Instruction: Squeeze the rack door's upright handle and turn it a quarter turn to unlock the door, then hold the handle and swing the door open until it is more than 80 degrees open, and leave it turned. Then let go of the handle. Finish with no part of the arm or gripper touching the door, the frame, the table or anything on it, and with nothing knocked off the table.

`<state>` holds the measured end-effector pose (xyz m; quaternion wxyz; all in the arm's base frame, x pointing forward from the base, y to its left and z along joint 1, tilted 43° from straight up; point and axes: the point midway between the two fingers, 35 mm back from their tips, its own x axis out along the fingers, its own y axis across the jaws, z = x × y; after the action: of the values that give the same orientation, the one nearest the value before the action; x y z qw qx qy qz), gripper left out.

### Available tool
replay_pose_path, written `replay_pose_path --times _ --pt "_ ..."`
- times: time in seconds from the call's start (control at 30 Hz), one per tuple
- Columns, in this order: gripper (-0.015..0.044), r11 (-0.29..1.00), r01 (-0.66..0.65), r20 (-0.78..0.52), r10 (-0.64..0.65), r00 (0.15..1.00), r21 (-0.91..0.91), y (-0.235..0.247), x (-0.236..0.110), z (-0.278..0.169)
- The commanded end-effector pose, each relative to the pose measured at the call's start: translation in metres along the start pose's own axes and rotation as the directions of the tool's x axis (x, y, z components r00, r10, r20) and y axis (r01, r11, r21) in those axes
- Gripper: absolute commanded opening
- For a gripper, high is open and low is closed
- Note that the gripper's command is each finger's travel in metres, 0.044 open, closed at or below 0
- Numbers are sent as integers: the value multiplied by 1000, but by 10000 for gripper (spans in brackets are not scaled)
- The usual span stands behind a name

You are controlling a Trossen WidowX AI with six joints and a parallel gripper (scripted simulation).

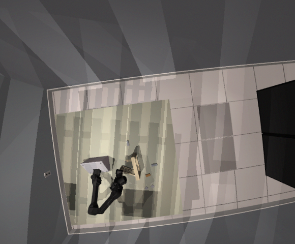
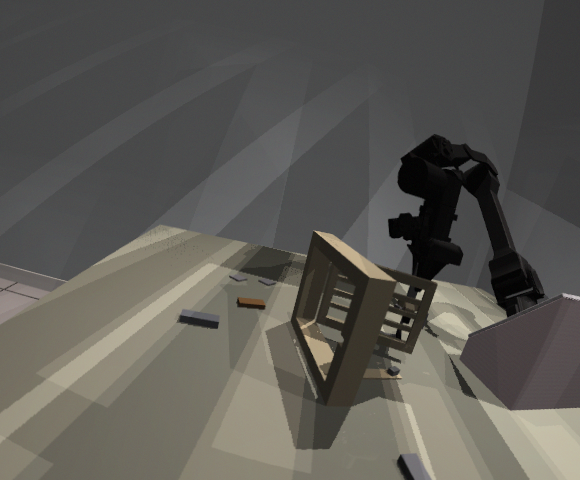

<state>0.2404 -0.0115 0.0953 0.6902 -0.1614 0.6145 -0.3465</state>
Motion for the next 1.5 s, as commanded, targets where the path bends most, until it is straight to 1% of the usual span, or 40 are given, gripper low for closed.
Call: replay_pose_path --times 0.0,0.57,1.17,1.47 --pt "14 999 6 9 -6 1000 -54 -9 0 2" --pt "14 959 10 10 -7 1000 -284 -44 0 14" --pt "14 865 14 12 -9 1000 -502 -77 -1 35" --pt "14 856 14 12 -9 1000 -517 -79 -1 36"
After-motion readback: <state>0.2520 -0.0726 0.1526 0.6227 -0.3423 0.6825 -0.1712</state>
